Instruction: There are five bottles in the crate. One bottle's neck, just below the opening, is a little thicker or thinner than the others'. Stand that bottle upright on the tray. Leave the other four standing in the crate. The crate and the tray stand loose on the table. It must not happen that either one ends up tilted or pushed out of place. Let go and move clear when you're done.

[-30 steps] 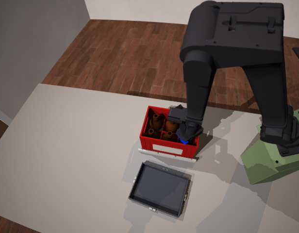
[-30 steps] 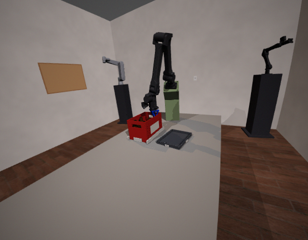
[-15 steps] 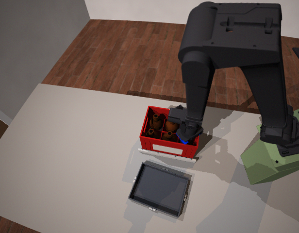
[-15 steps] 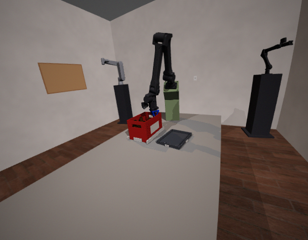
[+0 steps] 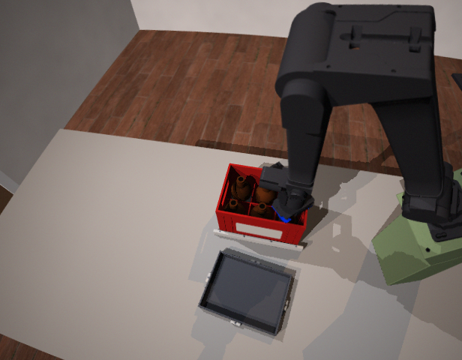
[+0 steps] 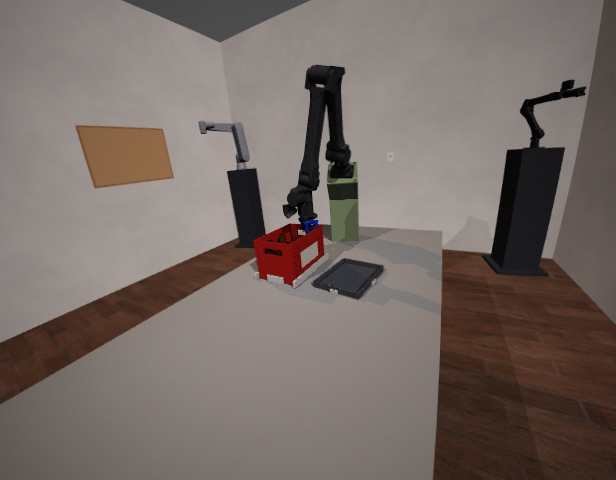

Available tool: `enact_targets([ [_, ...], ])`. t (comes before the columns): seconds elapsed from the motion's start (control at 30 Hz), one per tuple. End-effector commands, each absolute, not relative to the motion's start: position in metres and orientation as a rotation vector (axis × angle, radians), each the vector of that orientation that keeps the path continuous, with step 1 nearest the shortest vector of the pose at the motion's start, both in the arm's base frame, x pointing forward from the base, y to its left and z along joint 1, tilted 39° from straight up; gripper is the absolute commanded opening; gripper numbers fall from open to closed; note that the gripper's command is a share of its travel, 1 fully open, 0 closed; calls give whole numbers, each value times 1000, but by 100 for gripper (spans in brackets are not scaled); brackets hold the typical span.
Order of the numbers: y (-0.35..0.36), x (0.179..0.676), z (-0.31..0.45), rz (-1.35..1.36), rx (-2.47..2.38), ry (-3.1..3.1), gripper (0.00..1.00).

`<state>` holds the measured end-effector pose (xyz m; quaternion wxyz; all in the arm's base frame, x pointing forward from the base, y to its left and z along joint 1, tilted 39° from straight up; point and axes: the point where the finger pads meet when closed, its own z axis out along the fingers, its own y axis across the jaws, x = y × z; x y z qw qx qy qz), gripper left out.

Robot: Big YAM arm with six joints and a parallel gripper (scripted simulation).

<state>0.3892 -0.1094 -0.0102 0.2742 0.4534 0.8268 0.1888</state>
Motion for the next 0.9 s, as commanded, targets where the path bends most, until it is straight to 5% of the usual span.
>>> enact_targets([
  [0.0, -108, 395, -10, 514, 1220, 2216, 61],
  [0.5, -108, 395, -10, 514, 1220, 2216, 61],
  [0.53, -108, 395, -10, 514, 1220, 2216, 0],
  [0.87, -109, 395, -9, 513, 1217, 2214, 0],
])
